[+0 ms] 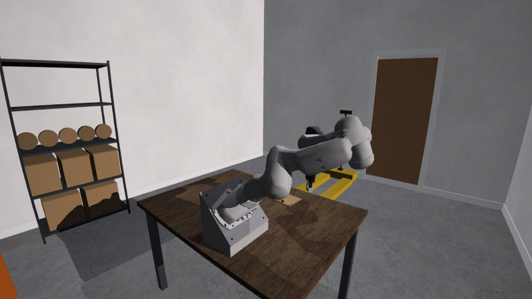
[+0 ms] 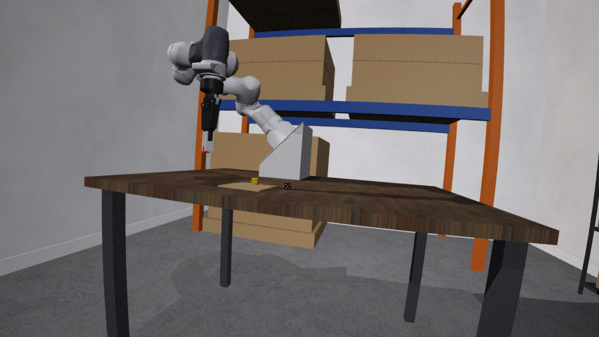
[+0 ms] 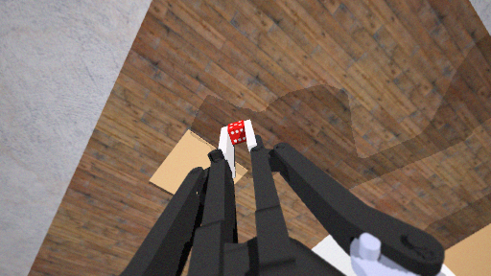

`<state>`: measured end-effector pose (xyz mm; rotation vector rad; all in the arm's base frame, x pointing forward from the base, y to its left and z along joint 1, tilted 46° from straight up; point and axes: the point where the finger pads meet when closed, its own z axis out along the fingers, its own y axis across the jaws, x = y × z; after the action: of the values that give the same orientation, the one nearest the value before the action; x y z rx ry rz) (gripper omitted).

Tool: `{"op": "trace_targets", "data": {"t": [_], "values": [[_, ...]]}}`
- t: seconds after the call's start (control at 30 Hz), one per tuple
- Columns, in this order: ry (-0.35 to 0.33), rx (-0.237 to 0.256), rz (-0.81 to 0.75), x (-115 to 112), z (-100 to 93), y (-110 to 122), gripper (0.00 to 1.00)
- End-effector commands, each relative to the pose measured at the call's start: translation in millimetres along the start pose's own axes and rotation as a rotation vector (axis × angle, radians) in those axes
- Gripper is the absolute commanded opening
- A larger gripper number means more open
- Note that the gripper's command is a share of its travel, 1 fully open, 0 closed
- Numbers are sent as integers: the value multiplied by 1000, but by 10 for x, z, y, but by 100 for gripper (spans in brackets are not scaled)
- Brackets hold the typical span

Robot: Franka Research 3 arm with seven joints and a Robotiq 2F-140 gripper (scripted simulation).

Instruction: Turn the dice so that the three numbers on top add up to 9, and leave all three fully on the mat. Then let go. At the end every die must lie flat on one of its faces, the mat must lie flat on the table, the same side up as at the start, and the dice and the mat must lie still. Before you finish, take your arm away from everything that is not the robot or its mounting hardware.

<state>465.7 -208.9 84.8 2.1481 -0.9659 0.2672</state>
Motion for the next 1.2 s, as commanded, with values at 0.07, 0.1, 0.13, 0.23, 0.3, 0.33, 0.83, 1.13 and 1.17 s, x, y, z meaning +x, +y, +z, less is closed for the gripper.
{"op": "trace_targets", "data": {"t": [0.07,0.1,0.13,0.23,0.3,0.33,0.83,1.13,1.17], "values": [[-7,-12,-14,-19,2,41,9],[-7,-12,-14,-19,2,41,9],[-7,-12,-14,-19,2,41,9],[-7,-12,-25,-19,3,41,9],[-7,-12,-62,-18,5,41,9],[-7,-12,-94,-17,6,41,9],[-10,-11,-407,-8,19,44,9],[-10,-11,-552,-4,25,46,9],[-11,-11,-569,-3,26,46,9]]}}
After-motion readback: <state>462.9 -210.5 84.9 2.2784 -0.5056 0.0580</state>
